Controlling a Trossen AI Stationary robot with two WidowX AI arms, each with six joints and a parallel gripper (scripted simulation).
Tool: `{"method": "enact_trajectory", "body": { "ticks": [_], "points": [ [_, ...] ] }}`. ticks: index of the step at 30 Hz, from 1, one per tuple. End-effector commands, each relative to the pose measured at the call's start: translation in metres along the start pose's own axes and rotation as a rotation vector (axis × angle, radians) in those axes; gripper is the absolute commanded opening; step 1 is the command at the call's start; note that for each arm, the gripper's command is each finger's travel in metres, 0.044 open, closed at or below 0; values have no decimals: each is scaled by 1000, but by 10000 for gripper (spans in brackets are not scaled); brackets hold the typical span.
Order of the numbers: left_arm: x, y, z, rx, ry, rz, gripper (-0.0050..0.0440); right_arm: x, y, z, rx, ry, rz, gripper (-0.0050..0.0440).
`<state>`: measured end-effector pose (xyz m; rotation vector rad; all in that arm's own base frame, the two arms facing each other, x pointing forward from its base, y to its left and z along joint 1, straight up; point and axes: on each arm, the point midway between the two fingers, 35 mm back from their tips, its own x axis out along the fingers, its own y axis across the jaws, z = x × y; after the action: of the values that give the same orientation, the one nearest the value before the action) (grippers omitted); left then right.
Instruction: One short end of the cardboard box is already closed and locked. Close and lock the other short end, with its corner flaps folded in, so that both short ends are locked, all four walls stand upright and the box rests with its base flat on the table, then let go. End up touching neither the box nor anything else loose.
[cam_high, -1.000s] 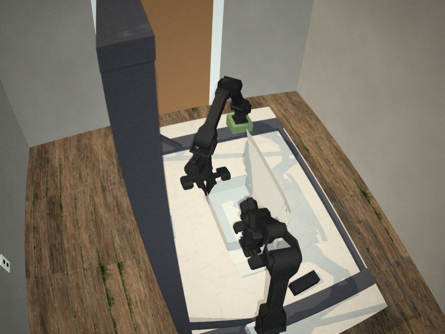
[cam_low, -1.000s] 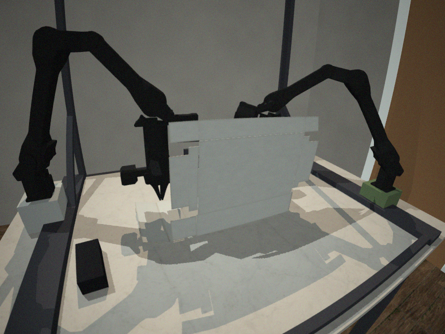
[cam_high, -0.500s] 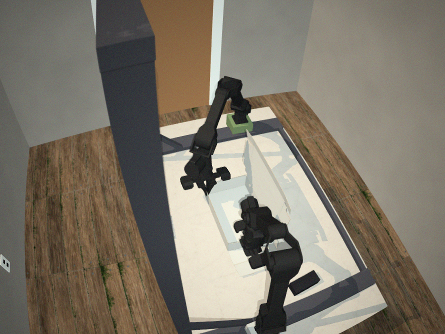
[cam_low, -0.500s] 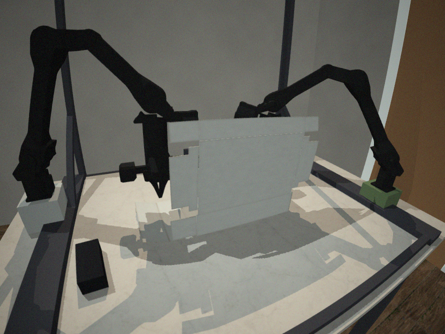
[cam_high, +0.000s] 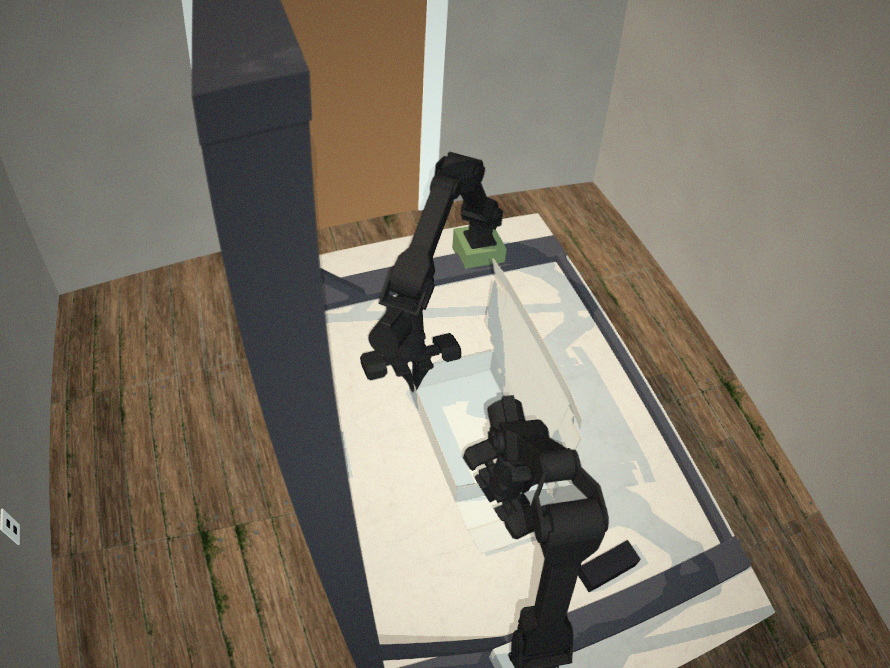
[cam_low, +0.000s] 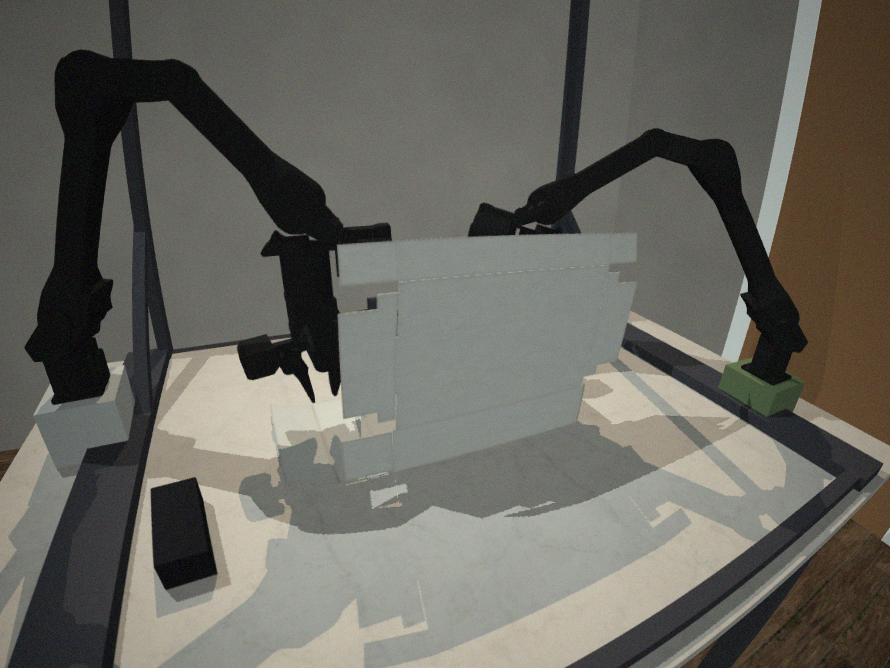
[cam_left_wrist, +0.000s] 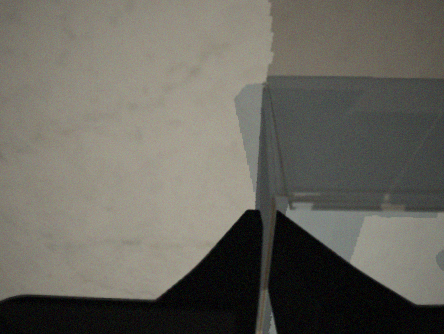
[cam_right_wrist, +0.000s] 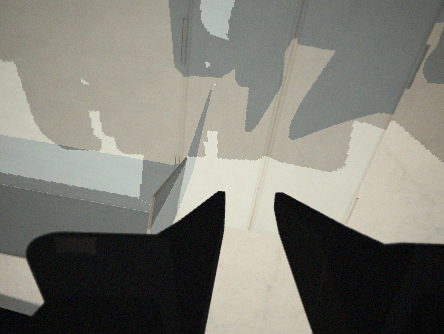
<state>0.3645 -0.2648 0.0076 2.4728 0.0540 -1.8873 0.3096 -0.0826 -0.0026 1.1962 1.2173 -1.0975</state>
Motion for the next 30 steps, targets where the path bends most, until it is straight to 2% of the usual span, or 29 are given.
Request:
{"method": "enact_trajectory", "body": {
  "ticks": [1, 8, 10, 16, 20, 25, 27, 30],
  "points": [
    [-7, 2, -4, -2, 14, 16, 6, -2, 1, 7, -161, 14, 101, 152],
    [-7, 2, -4, -2, 14, 16, 6, 7, -4, 16, -488, -2, 266, 152],
    [-7, 2, -4, -2, 14, 16, 6, 7, -4, 16, -488, -2, 266, 152],
    [-7, 2, -4, -2, 14, 16, 6, 10, -11, 24, -821, -91, 408, 152],
    [-7, 2, -4, -2, 14, 16, 6, 9, -18, 35, -987, -179, 476, 152],
    [-7, 2, -4, -2, 14, 16, 6, 5, -36, 66, -1137, -346, 533, 152],
    [-7, 2, -4, -2, 14, 16, 6, 5, -36, 66, -1137, -346, 533, 152],
    [-7, 2, -4, -2, 14, 15, 6, 1, -50, 89, -1248, -483, 536, 152]
  ]
}}
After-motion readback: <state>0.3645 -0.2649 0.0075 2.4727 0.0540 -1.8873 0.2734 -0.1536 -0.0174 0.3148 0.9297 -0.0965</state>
